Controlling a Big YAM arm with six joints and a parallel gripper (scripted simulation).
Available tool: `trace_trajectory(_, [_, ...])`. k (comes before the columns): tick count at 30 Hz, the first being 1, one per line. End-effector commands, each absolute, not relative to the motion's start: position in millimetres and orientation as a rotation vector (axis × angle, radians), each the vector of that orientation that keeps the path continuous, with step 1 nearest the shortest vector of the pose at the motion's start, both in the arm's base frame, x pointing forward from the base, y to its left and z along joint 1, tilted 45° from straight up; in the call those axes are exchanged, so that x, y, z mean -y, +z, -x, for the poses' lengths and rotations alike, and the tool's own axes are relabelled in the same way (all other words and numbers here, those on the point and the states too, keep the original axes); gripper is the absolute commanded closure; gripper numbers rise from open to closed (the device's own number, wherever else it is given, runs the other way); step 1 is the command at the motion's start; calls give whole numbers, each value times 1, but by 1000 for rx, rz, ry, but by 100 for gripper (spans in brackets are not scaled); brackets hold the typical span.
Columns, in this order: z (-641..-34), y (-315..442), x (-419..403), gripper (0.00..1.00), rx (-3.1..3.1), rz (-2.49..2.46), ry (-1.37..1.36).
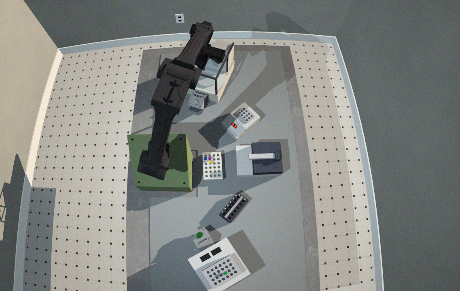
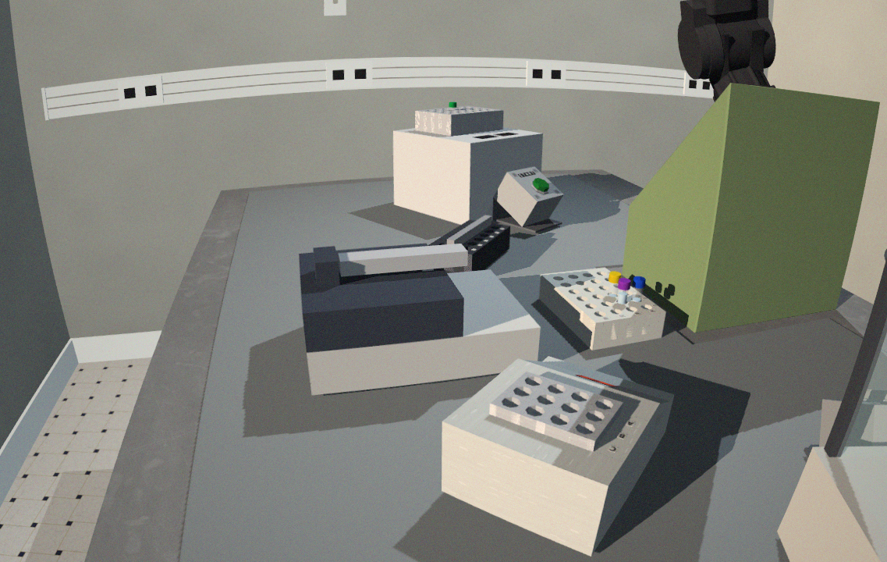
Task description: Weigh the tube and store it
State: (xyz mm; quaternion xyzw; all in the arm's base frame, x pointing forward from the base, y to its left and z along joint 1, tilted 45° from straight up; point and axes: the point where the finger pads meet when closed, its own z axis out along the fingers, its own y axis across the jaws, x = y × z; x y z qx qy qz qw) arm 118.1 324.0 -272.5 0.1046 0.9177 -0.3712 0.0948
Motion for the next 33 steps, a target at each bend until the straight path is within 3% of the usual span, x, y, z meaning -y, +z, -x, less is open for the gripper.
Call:
trace_trajectory(1, [-127,-280,-346,94,-2738,-313,-1065])
trace_trajectory(33, [-135,-299,-367,94,-2741,-315,-1054])
